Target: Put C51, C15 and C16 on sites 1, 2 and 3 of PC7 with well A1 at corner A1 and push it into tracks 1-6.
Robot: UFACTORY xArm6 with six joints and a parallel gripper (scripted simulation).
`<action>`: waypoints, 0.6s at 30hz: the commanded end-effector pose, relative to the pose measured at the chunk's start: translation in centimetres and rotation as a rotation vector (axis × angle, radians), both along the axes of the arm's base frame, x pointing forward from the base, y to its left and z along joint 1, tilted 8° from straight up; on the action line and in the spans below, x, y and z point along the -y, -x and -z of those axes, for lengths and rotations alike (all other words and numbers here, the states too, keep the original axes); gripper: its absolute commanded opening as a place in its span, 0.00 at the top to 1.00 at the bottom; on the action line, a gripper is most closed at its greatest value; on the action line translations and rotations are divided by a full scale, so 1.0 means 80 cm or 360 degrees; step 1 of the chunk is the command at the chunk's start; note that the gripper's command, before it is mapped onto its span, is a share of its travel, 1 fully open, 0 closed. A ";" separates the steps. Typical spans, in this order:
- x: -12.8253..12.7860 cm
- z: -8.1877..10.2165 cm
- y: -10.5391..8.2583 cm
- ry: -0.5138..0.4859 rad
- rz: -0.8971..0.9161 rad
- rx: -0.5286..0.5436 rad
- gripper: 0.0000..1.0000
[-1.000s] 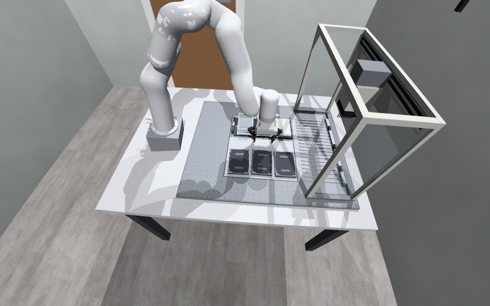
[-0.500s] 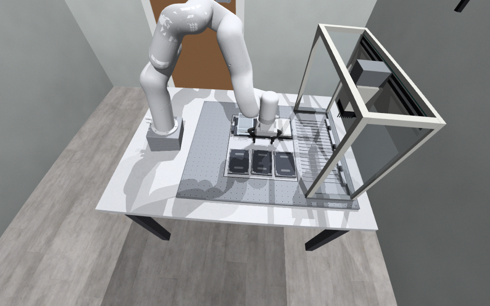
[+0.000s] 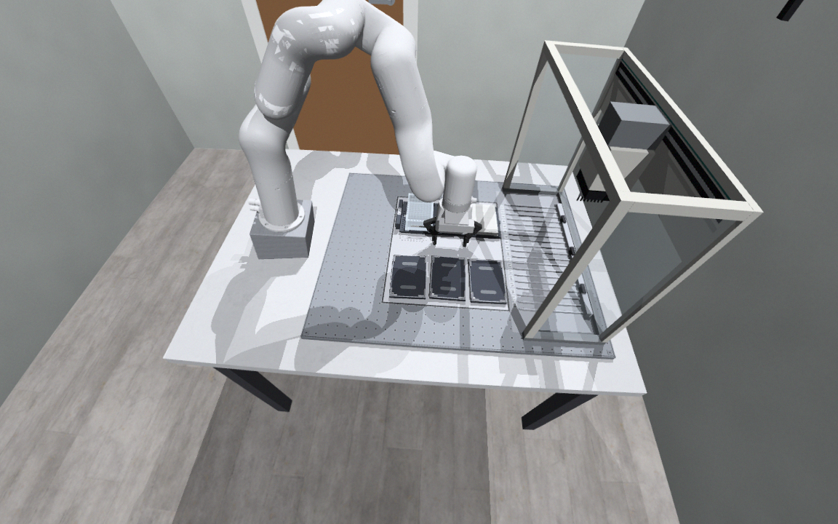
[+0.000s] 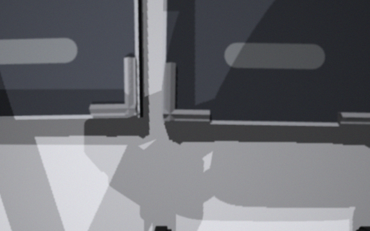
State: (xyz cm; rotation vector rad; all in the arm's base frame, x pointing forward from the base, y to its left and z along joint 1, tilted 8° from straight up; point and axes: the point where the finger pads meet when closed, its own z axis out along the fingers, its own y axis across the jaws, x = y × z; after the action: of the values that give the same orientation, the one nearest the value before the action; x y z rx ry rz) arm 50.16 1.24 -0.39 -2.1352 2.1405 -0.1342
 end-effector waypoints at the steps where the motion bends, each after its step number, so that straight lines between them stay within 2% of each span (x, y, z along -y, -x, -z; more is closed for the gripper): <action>1: -0.003 -0.002 -0.002 0.0000 0.0000 0.0007 0.00; 18: -0.012 -0.002 -0.002 0.0000 0.0000 0.0007 0.00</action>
State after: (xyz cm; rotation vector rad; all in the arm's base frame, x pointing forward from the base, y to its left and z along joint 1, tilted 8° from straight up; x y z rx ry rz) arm 50.16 2.02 -0.38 -2.1352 2.1404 -0.1341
